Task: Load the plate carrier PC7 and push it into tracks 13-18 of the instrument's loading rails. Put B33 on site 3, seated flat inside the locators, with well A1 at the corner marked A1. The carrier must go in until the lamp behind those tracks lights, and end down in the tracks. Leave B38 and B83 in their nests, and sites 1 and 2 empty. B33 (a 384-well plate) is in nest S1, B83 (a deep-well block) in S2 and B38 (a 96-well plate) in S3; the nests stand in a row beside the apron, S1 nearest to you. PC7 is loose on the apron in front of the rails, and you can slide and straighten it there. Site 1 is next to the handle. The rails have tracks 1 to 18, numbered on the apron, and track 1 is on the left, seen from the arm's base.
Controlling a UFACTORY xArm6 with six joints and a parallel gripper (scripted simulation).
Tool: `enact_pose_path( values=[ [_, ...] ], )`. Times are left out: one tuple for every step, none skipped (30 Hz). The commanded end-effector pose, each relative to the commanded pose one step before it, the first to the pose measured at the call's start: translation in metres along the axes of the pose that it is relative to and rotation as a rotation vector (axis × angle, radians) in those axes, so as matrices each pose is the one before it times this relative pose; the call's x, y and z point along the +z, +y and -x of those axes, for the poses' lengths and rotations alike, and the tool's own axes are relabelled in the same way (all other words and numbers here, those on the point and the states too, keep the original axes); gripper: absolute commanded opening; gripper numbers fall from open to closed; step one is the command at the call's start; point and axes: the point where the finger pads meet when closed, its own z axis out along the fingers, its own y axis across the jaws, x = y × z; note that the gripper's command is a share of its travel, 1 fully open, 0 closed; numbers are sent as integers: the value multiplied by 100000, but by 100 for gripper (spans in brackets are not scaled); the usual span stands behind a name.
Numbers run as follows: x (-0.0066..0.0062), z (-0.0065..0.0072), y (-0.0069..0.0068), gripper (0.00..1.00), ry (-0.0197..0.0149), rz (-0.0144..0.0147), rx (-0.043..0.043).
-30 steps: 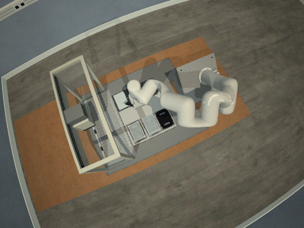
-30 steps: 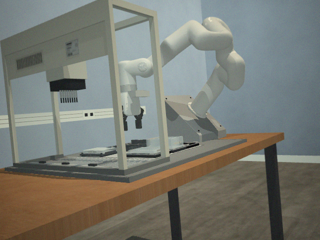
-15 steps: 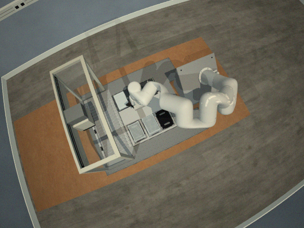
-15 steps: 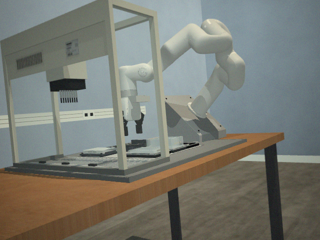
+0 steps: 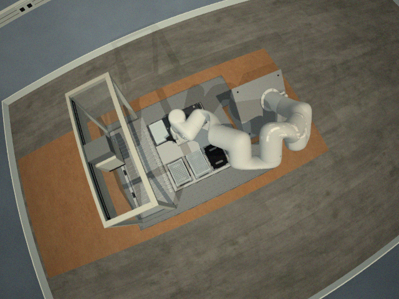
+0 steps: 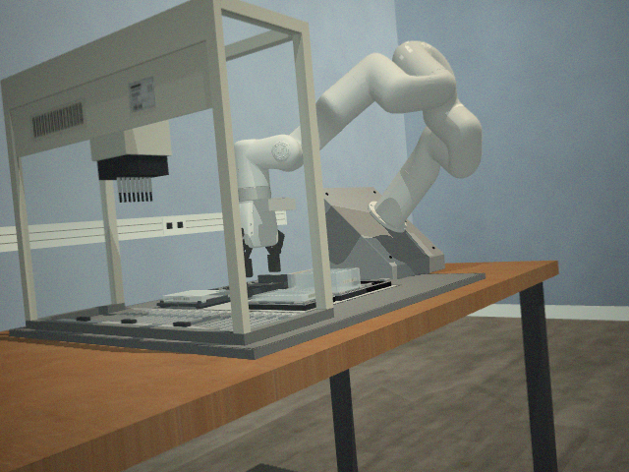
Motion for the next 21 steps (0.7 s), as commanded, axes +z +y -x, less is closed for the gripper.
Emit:
enact_pose_path(
  values=[
    [332,10,158,100,-115,385,-113],
    [167,0,0,100,1,0,0],
    [167,0,0,100,1,0,0],
    [167,0,0,100,1,0,0],
    [167,0,0,100,1,0,0],
    [167,0,0,100,1,0,0],
    [167,0,0,100,1,0,0],
    [0,0,0,100,0,0,0],
    [0,0,0,100,0,0,0],
    [161,-1,-2,100,0,-3,1],
    [173,1,1,100,2,2,-1],
    [167,0,0,100,1,0,0],
    [167,0,0,100,1,0,0],
    [167,0,0,100,1,0,0],
    [156,0,0,100,1,0,0],
    [-9,-1,-2,100,-2,-3,2],
    [4,0,1,100,2,2,-1],
    [3,0,1,100,1,1,0],
    [1,0,0,100,0,0,0],
    [1,0,0,100,0,0,0],
    [0,0,0,100,0,0,0]
  ],
)
